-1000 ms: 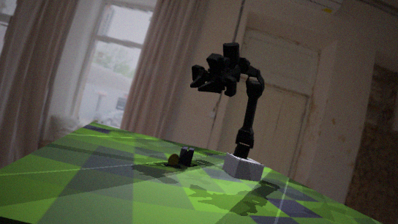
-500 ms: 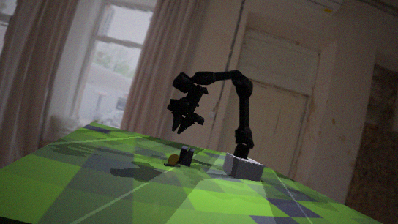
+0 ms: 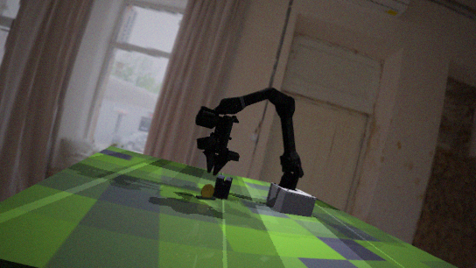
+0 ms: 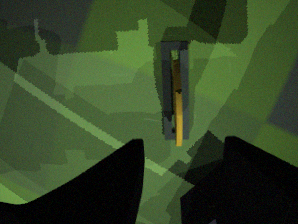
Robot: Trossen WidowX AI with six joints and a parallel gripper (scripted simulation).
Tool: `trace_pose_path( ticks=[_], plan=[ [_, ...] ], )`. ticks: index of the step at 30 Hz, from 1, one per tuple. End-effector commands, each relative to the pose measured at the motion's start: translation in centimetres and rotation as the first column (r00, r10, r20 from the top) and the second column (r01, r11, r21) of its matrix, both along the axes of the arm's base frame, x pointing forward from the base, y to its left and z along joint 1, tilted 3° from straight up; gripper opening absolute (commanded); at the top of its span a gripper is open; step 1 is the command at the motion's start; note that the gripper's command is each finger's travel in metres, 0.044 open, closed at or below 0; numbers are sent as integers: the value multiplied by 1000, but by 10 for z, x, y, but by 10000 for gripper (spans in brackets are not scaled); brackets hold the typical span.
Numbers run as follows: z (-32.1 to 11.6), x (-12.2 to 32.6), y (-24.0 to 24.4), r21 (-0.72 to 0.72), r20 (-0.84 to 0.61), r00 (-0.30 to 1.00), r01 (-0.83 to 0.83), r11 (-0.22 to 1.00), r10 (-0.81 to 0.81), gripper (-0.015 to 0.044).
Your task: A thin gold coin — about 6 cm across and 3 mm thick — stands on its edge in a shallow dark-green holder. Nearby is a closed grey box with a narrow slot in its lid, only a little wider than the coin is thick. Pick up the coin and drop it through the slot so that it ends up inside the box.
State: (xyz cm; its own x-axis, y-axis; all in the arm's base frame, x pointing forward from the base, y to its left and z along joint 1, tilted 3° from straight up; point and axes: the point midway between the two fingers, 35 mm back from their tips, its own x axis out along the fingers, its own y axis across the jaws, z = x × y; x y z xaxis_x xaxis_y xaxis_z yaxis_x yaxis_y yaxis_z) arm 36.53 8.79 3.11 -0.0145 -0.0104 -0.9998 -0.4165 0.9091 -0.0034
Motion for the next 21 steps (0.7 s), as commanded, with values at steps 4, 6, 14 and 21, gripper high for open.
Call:
trace_pose_path(
  ticks=[4, 6, 14, 21],
  plan=[
    [-21, -2, -1, 3, -5, 1000, -4, 1000, 4, 161],
    [-22, -3, -1, 3, -5, 1000, -4, 1000, 4, 161],
    [-33, -2, -1, 3, -5, 1000, -4, 1000, 4, 161],
    [-44, -2, -1, 2, -6, 1000, -5, 1000, 5, 161]
  ],
)
